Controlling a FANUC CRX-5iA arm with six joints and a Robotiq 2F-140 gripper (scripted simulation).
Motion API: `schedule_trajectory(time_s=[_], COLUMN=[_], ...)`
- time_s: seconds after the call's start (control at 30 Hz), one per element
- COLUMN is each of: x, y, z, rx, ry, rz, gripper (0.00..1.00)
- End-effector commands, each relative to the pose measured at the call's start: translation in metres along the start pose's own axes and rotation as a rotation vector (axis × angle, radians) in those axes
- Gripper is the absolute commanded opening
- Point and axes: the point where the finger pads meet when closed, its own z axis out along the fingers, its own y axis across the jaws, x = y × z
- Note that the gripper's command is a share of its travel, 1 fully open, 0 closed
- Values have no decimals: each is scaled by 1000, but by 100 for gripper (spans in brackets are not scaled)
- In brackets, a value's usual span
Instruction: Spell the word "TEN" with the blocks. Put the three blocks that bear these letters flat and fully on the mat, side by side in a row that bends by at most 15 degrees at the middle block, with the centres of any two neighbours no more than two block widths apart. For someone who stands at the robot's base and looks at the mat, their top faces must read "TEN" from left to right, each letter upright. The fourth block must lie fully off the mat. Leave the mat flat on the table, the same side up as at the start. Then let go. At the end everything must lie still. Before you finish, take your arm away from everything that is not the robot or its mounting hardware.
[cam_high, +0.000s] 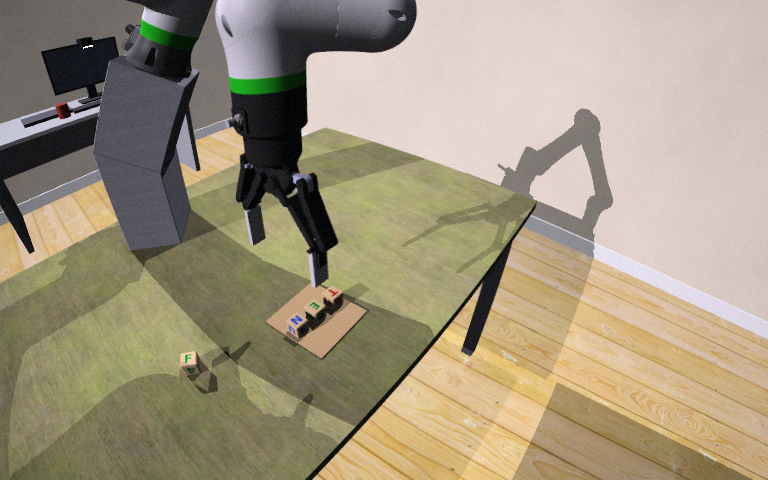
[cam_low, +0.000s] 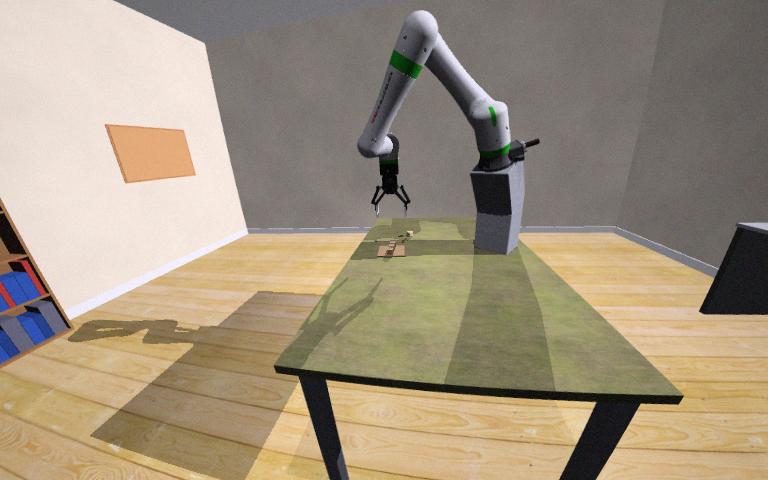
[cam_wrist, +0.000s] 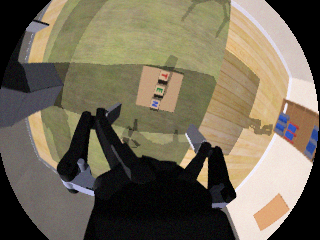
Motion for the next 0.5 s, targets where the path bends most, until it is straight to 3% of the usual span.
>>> schedule_trajectory(time_s=[0.0,0.47], x=[0,0], y=[0,0], z=[-11,-15], rx=[0,0], ry=[0,0], rz=[0,0], gripper=[100,100])
